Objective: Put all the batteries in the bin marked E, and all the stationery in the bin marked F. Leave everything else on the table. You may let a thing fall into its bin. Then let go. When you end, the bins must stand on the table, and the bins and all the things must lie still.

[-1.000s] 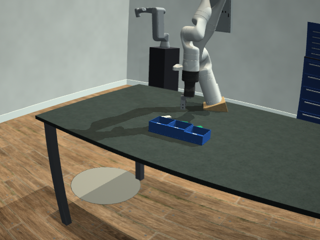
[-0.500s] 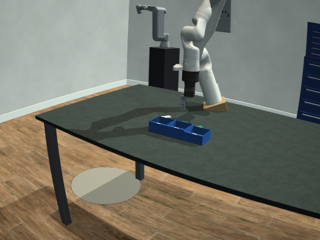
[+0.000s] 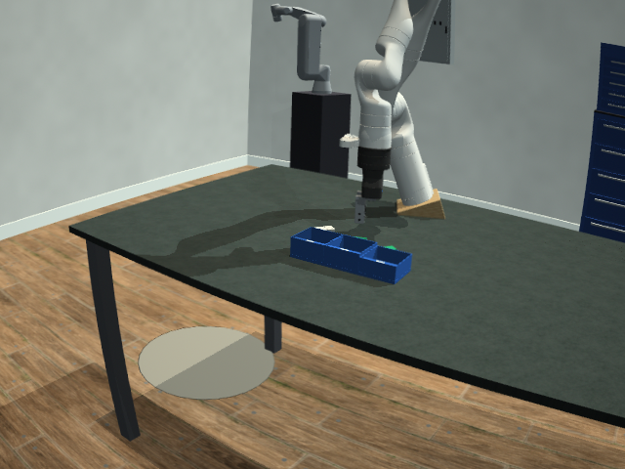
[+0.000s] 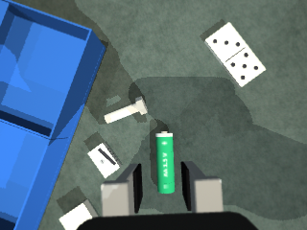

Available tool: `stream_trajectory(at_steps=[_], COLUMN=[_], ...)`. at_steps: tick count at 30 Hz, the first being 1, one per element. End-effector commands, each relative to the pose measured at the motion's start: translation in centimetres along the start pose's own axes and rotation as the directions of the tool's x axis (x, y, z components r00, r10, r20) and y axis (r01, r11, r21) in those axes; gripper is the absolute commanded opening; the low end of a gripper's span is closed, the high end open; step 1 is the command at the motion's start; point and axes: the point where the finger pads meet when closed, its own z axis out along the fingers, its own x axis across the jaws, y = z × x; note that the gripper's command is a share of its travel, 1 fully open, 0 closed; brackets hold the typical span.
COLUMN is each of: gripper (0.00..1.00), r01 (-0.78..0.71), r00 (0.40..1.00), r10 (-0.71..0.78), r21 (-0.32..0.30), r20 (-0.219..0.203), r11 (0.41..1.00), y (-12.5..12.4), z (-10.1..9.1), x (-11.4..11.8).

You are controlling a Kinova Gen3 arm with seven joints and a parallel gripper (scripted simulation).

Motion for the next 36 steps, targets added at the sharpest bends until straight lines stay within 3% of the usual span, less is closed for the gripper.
stream_trajectory(at_steps=[1, 8, 36], gripper=[0.60, 0.60, 0.60], r01=[-0.013, -0.014, -0.023], r00=[1.000, 1.000, 1.000], r10=[0.013, 0.014, 0.023], r21=[0.004, 0.004, -0.004], r20=[-0.005, -0.005, -0.006], r11=[1.000, 1.000, 1.000], y=[-0.8, -1.2, -0.2], z=[1.7, 4.3, 4.1], x=[0.4, 0.6, 0.2])
